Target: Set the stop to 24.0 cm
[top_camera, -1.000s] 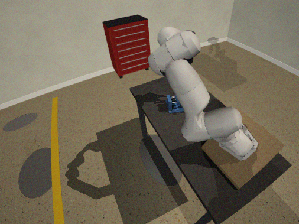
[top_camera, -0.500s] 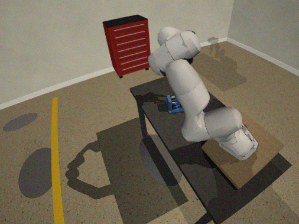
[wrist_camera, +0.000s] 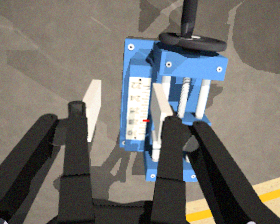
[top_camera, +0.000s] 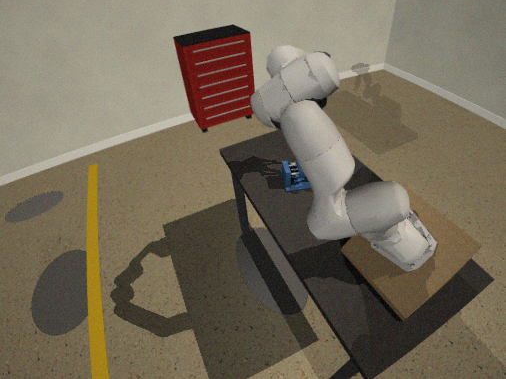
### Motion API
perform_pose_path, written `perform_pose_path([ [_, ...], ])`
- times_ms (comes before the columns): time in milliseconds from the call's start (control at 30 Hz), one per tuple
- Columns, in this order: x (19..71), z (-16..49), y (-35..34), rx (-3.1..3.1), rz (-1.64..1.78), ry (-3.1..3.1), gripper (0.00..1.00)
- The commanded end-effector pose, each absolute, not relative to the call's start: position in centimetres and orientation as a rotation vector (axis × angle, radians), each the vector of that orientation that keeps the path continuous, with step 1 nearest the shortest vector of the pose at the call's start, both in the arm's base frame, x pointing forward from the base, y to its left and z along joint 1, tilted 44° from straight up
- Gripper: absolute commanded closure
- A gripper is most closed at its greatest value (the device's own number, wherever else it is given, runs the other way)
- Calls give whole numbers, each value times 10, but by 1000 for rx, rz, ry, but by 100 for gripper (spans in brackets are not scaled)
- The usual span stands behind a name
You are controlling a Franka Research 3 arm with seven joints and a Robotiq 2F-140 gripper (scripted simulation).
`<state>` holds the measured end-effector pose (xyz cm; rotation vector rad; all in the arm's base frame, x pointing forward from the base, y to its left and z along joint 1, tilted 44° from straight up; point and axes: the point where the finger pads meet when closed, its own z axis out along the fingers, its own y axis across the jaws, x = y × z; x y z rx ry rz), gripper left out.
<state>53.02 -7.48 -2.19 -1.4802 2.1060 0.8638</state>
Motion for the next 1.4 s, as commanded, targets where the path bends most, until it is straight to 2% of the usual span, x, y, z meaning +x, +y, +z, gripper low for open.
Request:
perform_pose_path([
  [0, 532, -22, -75, -1471, 860, 2112, 67],
  [267, 509, -31, -86, -1471, 860, 2112, 67],
  [400, 459, -52, -107, -1471, 860, 2112, 67],
  [500, 440, -60, -115, -1471, 860, 2112, 67],
  [1367, 440, -60, -116, -1471, 860, 2112, 67],
])
